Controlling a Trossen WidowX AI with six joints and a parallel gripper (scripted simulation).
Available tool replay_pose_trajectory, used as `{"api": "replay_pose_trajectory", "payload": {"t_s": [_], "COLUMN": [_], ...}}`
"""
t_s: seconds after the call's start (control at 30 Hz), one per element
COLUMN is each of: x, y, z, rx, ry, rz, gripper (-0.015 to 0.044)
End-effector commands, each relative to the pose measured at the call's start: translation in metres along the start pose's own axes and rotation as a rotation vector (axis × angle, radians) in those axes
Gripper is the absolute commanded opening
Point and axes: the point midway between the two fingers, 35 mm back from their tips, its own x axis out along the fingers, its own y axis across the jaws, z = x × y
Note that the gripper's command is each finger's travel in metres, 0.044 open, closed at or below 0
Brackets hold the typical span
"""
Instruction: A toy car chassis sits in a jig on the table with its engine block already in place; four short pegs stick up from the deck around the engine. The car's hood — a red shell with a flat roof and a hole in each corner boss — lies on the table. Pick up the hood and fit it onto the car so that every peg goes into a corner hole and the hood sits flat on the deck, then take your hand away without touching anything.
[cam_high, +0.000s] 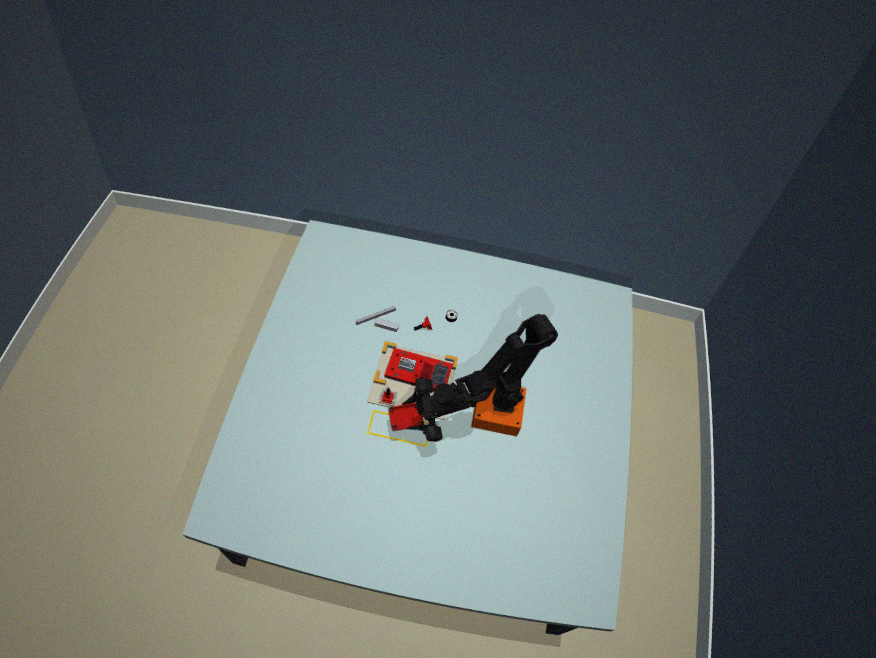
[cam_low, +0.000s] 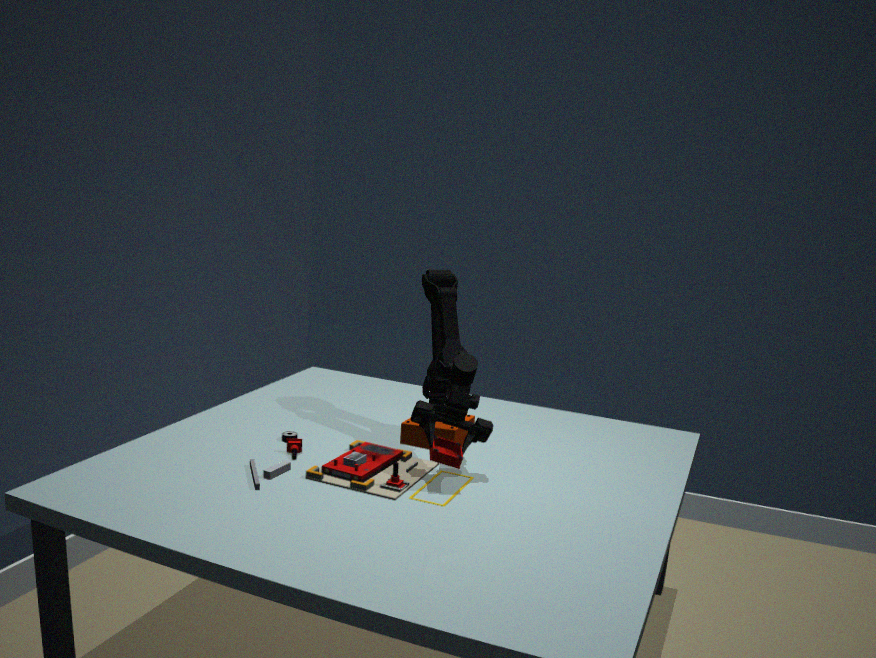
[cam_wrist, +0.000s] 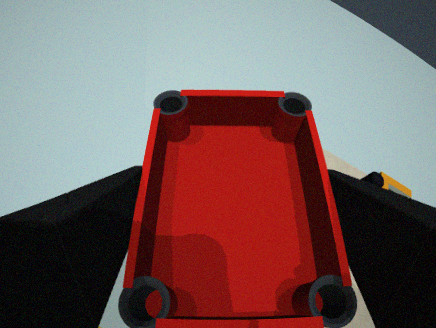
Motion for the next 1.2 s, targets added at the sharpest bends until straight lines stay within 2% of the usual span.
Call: {"api": "replay_pose_trajectory", "payload": {"t_s": [0.0,1.17], "x": [0.0002,0.0004], "y": [-0.0004,-0.0002], "z": [0.0002,-0.0002], "rx": [-0.108,-0.988], "ry": [-0.002,0.0], "rz": [-0.004,-0.004], "gripper": [0.0,0.0]}}
